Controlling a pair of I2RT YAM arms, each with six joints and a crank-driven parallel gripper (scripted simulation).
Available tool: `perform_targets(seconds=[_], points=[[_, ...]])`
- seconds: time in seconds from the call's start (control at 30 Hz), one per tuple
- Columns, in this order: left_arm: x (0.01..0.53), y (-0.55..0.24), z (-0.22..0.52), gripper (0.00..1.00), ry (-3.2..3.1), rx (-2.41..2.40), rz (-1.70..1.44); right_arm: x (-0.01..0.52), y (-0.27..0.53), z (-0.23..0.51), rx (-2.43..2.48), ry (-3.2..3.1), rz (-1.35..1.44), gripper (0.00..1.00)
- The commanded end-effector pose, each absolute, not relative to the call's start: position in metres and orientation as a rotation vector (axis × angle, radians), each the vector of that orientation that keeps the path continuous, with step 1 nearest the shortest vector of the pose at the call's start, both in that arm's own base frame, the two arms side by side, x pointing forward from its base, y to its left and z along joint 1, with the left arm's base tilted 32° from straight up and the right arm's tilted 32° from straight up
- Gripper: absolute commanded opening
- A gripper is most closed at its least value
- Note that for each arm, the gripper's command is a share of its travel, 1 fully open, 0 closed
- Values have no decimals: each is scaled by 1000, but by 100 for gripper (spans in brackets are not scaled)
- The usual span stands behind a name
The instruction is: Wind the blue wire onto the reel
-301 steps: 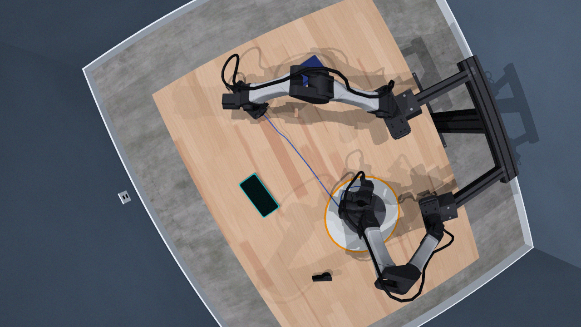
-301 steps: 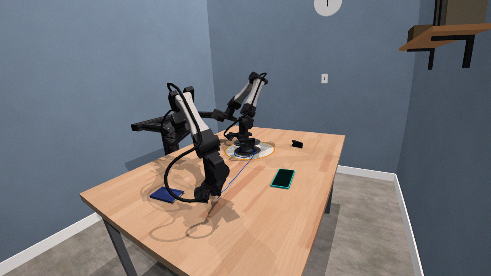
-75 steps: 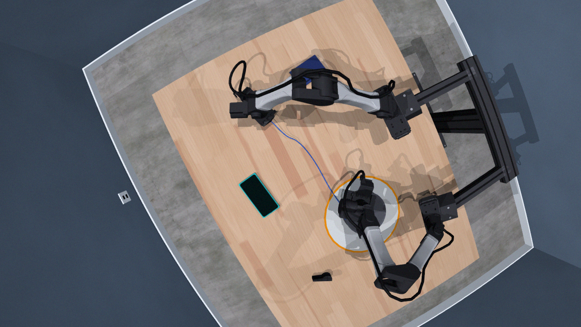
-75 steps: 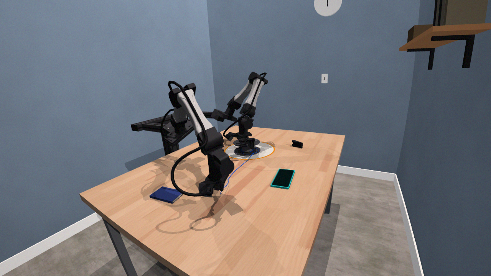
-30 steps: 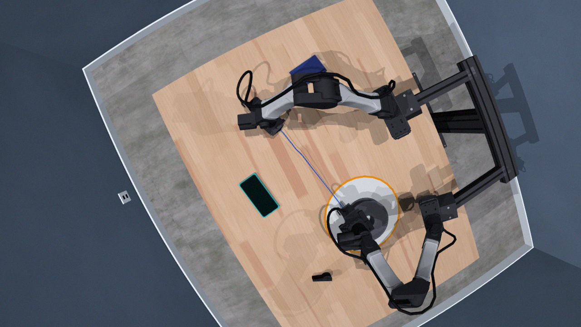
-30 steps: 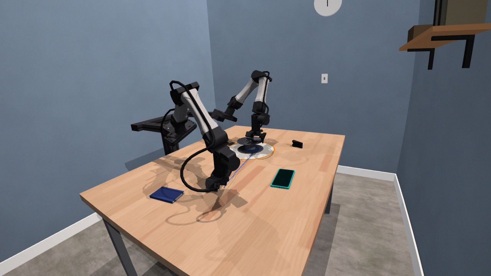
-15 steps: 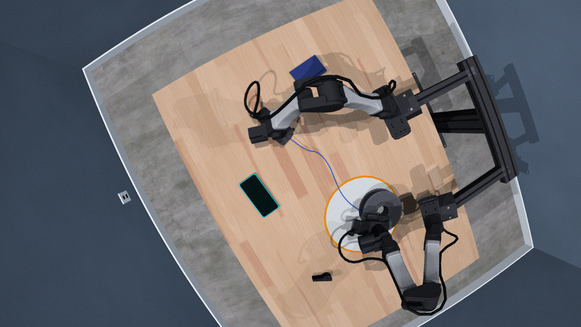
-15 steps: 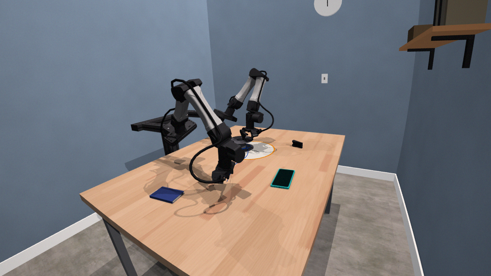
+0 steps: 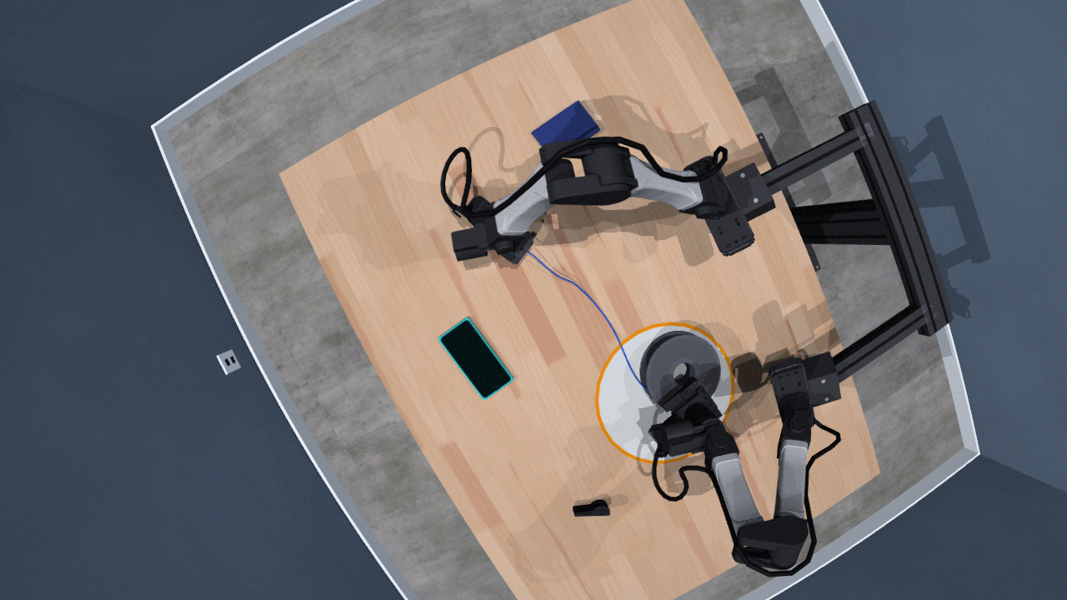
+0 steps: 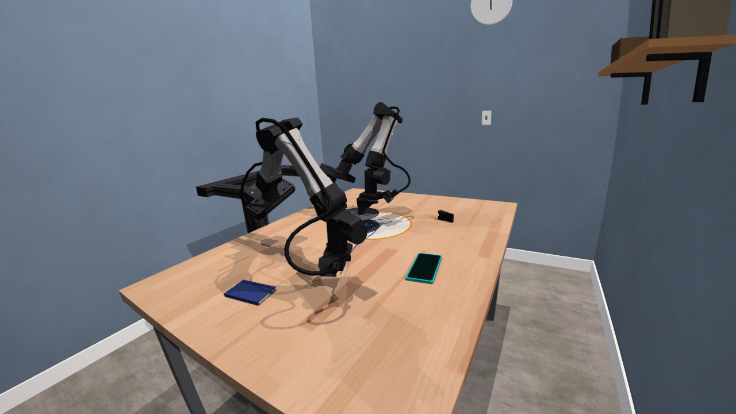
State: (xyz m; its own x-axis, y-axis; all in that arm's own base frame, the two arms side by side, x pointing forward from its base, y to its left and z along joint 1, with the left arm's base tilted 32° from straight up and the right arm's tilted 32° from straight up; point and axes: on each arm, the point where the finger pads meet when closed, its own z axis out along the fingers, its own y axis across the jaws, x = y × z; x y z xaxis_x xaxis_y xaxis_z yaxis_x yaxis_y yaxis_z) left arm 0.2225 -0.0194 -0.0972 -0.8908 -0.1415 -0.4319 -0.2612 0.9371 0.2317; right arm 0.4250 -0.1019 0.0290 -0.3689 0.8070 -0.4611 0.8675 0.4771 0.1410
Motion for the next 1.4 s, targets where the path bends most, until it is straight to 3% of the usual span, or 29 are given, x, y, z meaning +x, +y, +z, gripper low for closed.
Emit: perform_targets(seconds=[0.0,0.33,0.63,1.37], points=[[233,-31,-100,70,2533,-734,292,439,-111,53,1374,2189,-136,0],[240,-17,-91,70,2275,-1285,138,440,-113,52,1415,2161,-122,0],[240,-17,-91,97,2151,-1429,117,434,-101,45,1462,2128,-105,0],[210,-43,-61,97,2180,-1387,131,437,-101,59,1485,2111,-97,0]])
